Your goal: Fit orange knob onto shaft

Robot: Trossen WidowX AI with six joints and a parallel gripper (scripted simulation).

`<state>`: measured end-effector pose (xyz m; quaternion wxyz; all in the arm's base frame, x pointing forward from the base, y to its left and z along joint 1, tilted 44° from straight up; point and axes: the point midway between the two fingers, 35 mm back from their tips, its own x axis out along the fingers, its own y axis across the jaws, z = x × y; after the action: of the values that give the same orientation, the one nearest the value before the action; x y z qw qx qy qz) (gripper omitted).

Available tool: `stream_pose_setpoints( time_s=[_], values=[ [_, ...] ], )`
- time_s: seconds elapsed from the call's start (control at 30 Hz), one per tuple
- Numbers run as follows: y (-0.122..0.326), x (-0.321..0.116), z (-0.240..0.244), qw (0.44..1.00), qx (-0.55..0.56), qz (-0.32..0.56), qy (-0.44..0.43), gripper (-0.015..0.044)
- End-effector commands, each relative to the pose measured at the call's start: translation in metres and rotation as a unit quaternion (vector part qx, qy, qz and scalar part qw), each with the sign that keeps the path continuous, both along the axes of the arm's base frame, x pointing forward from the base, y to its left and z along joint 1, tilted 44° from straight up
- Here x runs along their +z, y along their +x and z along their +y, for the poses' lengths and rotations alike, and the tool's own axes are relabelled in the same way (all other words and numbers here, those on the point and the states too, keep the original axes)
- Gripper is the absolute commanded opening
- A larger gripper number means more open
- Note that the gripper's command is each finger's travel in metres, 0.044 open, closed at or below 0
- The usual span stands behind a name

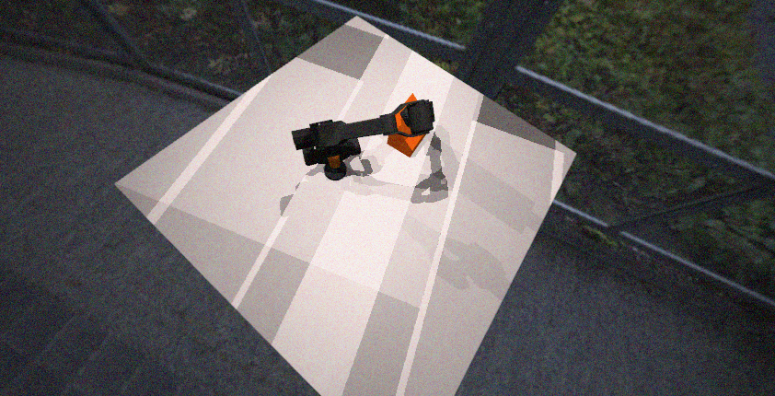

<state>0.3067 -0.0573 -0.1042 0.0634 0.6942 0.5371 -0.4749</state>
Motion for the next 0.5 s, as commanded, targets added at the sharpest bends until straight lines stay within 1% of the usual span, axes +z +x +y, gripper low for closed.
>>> stream_pose_setpoints(
  time_s=[0.0, 0.13, 0.47],
  values=[
    [0.0005, 0.0006, -0.0039, 1.0, -0.02, 0.016, -0.003, 0.0],
    [0.0017, 0.0001, -0.0038, 0.995, -0.073, 0.066, -0.005, 0.0],
    [0.0011, 0.0, -0.0004, 0.995, -0.076, 0.069, -0.005, 0.0]
  ],
)
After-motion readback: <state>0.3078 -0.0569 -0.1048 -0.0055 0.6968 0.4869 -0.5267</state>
